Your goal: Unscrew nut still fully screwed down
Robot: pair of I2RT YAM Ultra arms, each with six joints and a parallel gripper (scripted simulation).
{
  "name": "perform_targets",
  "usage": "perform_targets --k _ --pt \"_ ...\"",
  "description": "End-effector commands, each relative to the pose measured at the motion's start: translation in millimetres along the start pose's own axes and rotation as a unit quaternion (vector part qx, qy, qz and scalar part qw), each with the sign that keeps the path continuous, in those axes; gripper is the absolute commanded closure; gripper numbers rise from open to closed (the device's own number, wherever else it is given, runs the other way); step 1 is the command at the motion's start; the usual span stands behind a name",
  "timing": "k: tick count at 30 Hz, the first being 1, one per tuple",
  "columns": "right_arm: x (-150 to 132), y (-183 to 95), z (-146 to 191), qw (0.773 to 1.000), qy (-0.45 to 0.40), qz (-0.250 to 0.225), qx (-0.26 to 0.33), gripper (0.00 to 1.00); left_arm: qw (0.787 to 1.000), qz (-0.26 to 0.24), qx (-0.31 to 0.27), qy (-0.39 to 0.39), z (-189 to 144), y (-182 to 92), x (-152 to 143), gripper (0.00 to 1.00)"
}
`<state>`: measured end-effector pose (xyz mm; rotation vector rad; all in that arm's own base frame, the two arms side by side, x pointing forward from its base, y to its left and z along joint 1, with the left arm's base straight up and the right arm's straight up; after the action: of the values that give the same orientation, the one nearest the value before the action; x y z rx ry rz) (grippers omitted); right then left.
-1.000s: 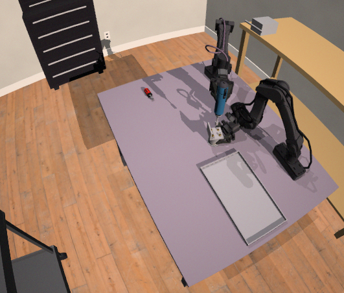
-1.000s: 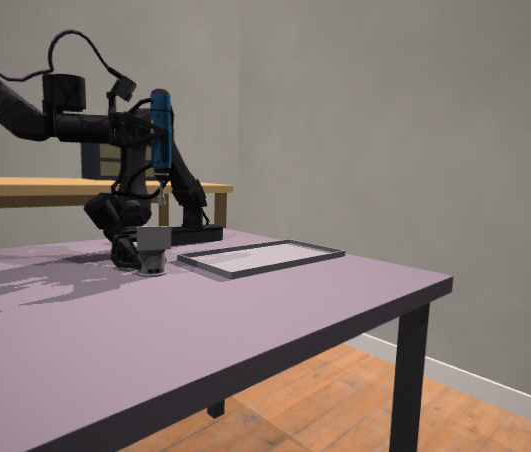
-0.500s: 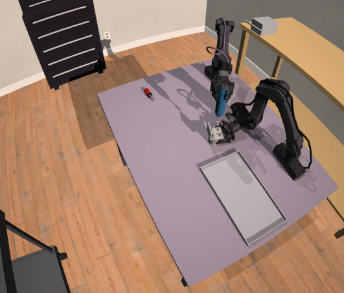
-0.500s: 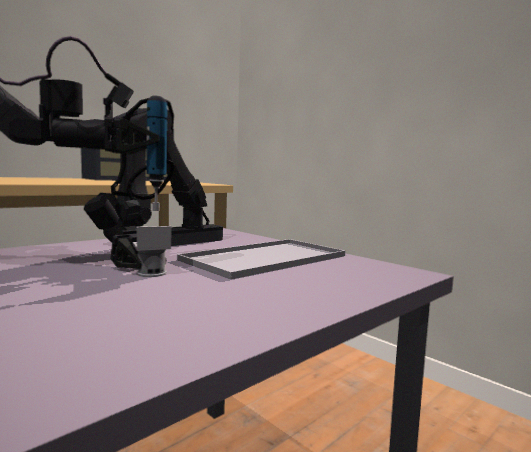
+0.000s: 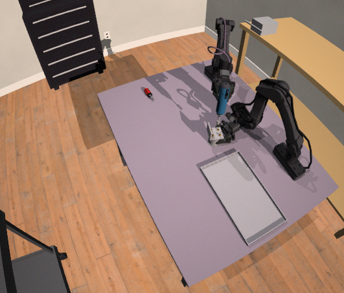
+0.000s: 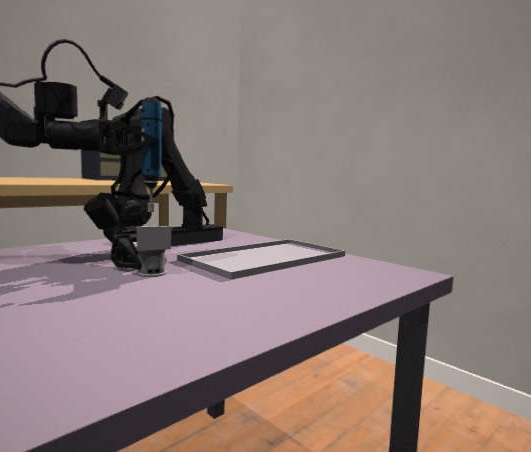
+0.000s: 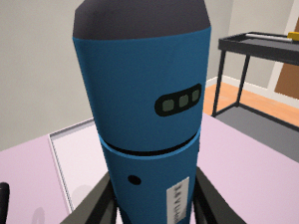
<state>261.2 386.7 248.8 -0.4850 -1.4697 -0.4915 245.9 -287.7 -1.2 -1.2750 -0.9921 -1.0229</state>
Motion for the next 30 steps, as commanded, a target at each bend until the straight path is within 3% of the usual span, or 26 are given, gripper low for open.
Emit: perform_targets --k 1,3,12,15,17,21,30 --pt "61 -10 7 0.995 0.001 -0.101 0.005 0.58 1.0 -0.002 0.001 0.0 0 0 2 0.41" --pt "50 -13 8 0.996 0.001 -0.09 0.005 0.58 1.0 -0.002 0.001 0.0 0 0 2 0.41" --pt "60 -15 8 0.995 0.001 -0.104 0.004 0.58 1.0 -0.002 0.001 0.0 0 0 2 0.41" --pt "42 -20 10 0.996 0.0 -0.085 0.004 0.58 1.0 -0.002 0.001 0.0 0 0 2 0.41" --pt "58 -18 12 0.995 0.002 -0.104 0.005 0.58 1.0 -0.002 0.001 0.0 0 0 2 0.41" --pt "45 -23 12 0.996 0.001 -0.091 0.004 0.58 1.0 -0.002 0.001 0.0 0 0 2 0.41" --pt "55 -23 12 0.995 0.004 -0.104 0.006 0.58 1.0 -0.002 0.001 0.0 0 0 2 0.41"
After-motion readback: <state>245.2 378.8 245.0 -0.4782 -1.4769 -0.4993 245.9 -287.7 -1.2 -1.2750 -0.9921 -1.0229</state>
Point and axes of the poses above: on each arm, the point where the finger pads meet when closed, its own y axis out along the fingers, its own z axis across the jaws, x = y × z, the point moved 4 cm from there along -y, back along the fingers, and after that the axes turned 3 degrees about y, right-handed, at the moved point
